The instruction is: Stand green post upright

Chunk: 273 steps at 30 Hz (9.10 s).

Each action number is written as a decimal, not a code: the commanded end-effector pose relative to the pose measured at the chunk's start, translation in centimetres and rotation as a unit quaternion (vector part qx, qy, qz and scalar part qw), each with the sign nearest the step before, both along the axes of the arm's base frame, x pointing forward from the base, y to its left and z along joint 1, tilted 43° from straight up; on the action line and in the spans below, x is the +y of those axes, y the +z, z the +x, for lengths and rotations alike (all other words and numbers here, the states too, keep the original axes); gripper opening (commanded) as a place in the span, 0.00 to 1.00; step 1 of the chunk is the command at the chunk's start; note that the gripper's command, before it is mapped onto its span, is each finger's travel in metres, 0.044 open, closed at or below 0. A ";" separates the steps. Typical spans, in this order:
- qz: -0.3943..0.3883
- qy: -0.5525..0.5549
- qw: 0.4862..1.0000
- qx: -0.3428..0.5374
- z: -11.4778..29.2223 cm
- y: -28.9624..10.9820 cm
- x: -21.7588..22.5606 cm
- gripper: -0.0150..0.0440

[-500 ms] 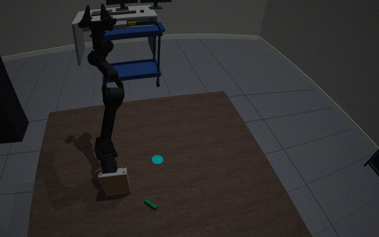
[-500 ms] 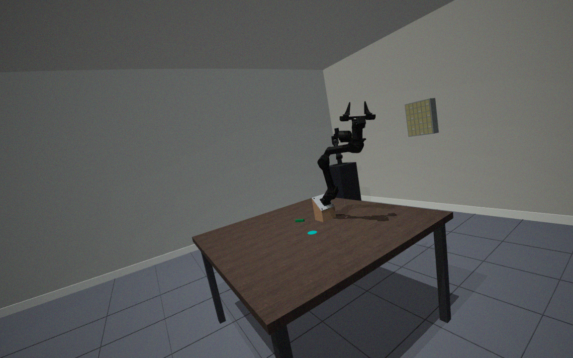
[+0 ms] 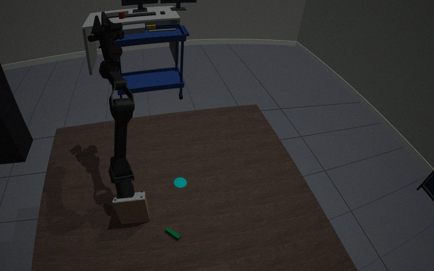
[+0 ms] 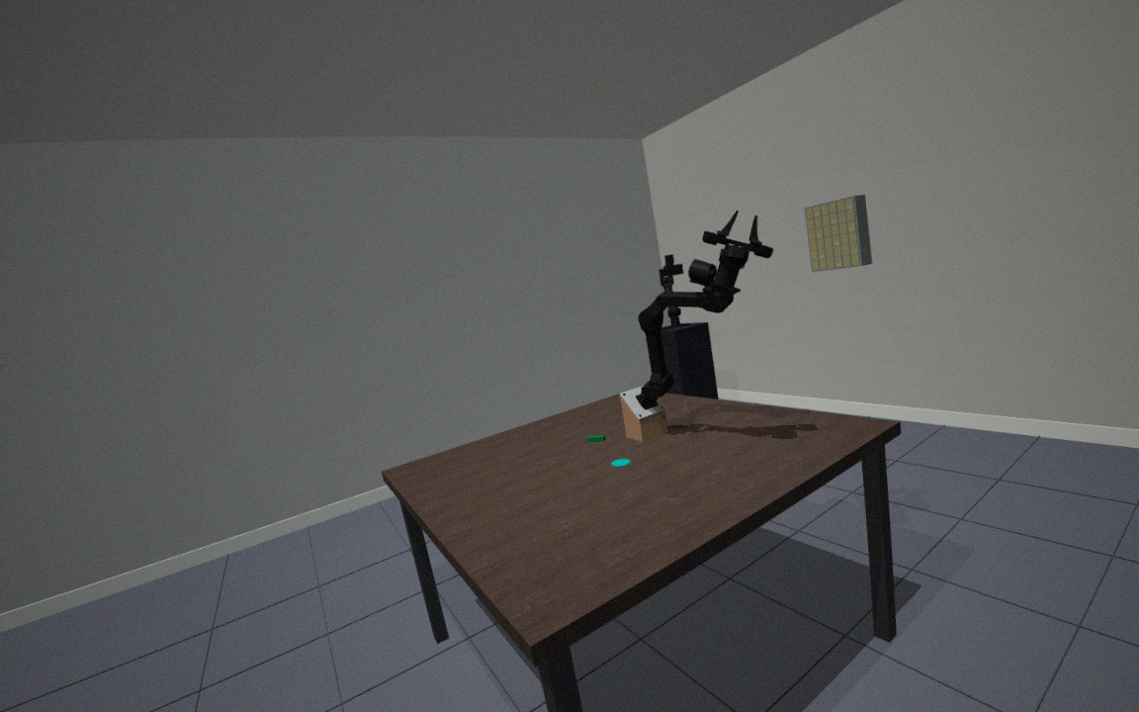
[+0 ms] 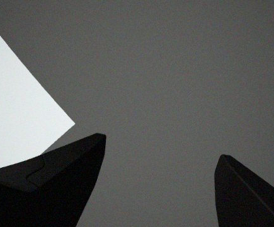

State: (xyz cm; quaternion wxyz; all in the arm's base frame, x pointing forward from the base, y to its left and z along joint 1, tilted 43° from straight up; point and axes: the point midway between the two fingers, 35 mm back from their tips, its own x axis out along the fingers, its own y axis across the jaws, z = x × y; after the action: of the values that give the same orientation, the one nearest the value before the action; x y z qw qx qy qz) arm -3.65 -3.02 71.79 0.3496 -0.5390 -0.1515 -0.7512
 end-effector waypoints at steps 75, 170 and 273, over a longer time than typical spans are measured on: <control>-0.755 -0.626 0.149 -0.123 47.0 -45.3 28.1 0.65; -0.980 -0.055 0.176 0.067 21.8 -87.7 -1.9 0.29; -0.977 -0.131 0.163 -0.050 29.3 -66.9 0.0 0.29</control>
State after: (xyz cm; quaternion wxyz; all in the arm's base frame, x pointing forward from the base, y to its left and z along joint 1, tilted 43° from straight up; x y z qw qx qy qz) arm 25.45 -3.68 4.15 -0.5725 -0.4132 -0.7069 -0.0425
